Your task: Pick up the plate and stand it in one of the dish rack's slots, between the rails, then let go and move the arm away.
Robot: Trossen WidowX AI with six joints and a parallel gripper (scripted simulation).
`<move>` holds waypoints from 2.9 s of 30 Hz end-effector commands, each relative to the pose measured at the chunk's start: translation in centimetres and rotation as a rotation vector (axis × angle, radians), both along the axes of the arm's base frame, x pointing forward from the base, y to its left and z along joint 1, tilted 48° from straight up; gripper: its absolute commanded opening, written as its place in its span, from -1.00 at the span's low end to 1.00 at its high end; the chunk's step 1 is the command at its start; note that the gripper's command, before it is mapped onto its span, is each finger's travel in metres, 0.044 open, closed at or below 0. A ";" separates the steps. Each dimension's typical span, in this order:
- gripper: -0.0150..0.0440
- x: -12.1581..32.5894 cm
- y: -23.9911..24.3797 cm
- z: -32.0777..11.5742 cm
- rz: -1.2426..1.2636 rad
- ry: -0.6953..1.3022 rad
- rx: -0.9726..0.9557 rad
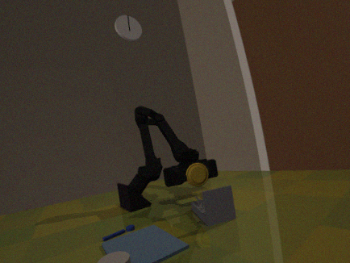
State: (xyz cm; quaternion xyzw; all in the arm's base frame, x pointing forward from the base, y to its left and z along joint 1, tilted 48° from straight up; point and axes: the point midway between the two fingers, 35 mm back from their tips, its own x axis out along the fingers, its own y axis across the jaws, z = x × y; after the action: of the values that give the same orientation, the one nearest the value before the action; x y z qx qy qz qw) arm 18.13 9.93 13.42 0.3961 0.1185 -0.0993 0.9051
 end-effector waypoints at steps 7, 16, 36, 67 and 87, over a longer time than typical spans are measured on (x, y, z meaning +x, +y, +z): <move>-0.49 0.9 1.2 -1.6 -0.001 0.002 -0.009; -0.49 1.7 1.6 -2.2 -0.001 0.000 -0.003; -0.49 3.0 2.8 -4.2 -0.001 -0.005 0.008; 0.86 3.0 2.6 -4.0 0.005 0.001 0.006; 0.86 5.7 -5.5 3.6 -0.002 -0.001 -0.011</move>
State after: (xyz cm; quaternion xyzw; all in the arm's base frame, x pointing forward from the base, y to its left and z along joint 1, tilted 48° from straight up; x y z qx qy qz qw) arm 23.78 6.30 15.37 0.3989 0.1271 -0.1067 0.9019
